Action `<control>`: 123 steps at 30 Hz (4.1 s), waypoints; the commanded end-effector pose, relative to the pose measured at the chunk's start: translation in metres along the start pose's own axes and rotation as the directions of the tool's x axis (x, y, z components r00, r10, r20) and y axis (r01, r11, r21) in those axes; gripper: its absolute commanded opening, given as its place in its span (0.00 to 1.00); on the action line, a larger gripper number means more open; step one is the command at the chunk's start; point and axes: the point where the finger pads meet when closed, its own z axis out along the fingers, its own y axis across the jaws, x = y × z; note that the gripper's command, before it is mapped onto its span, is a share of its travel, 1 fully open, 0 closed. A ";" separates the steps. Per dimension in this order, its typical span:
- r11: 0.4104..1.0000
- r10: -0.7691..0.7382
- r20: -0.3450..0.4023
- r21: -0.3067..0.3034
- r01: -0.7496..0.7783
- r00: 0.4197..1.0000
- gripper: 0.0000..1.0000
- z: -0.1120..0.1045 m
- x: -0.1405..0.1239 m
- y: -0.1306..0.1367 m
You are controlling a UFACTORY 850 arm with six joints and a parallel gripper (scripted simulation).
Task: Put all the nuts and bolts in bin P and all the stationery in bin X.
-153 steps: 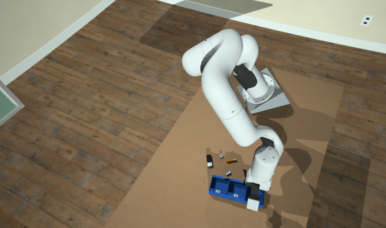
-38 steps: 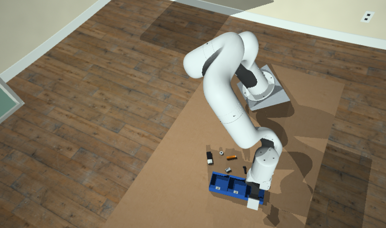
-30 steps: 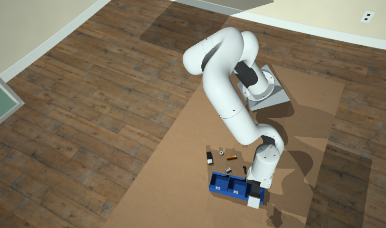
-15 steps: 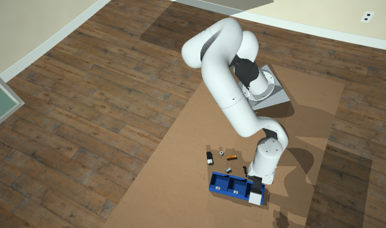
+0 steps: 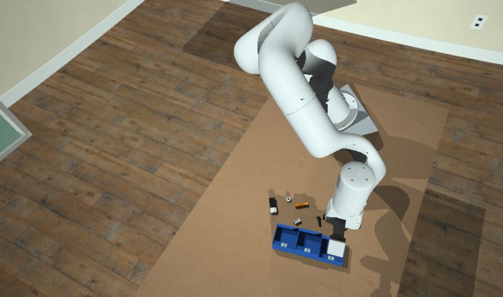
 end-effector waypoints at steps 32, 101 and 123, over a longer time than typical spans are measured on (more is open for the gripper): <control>0.841 -0.541 0.017 -0.011 0.541 0.841 0.33 0.070 -0.098 0.115; 0.088 -0.996 0.001 0.000 0.996 0.088 0.33 0.123 -0.167 0.195; 0.088 -0.996 0.001 0.000 0.996 0.088 0.33 0.175 -0.167 0.196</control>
